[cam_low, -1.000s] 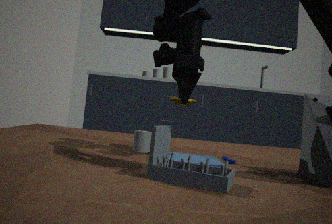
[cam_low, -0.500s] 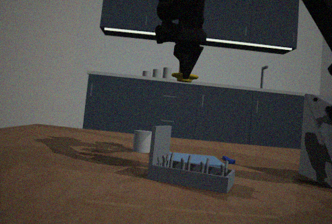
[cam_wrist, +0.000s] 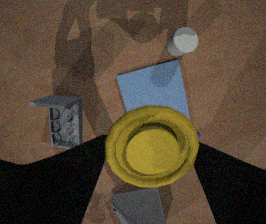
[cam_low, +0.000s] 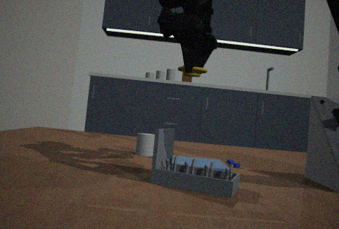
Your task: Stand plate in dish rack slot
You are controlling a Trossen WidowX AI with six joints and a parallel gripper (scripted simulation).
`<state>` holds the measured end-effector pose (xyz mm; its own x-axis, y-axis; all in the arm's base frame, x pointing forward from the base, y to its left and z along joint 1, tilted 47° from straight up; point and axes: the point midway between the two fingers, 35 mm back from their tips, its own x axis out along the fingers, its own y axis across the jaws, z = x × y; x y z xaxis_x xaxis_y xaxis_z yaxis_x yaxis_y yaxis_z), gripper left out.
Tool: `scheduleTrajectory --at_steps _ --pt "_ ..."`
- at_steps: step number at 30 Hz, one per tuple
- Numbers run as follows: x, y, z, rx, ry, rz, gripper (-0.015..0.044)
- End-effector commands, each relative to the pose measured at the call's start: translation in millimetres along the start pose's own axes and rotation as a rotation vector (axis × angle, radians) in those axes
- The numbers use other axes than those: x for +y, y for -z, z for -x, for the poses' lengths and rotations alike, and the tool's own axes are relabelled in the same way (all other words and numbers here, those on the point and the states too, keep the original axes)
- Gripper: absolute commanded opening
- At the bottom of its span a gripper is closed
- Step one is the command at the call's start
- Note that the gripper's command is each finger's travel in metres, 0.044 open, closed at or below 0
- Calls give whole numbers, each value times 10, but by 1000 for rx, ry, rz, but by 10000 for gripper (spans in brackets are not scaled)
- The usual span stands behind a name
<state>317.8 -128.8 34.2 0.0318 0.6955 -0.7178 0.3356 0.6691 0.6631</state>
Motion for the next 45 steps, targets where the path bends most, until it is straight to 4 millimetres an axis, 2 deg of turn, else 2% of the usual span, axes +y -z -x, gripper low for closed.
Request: scheduleTrajectory --at_steps 1,13,25,37,45 --pt "184 103 7 7 -5 -135 0" --pt "702 431 55 7 -8 -553 0" --pt "1139 831 49 14 -14 -970 0" --pt "1478 1282 -2 29 -18 -1386 0" --pt "1618 1539 -44 41 -18 -1611 0"
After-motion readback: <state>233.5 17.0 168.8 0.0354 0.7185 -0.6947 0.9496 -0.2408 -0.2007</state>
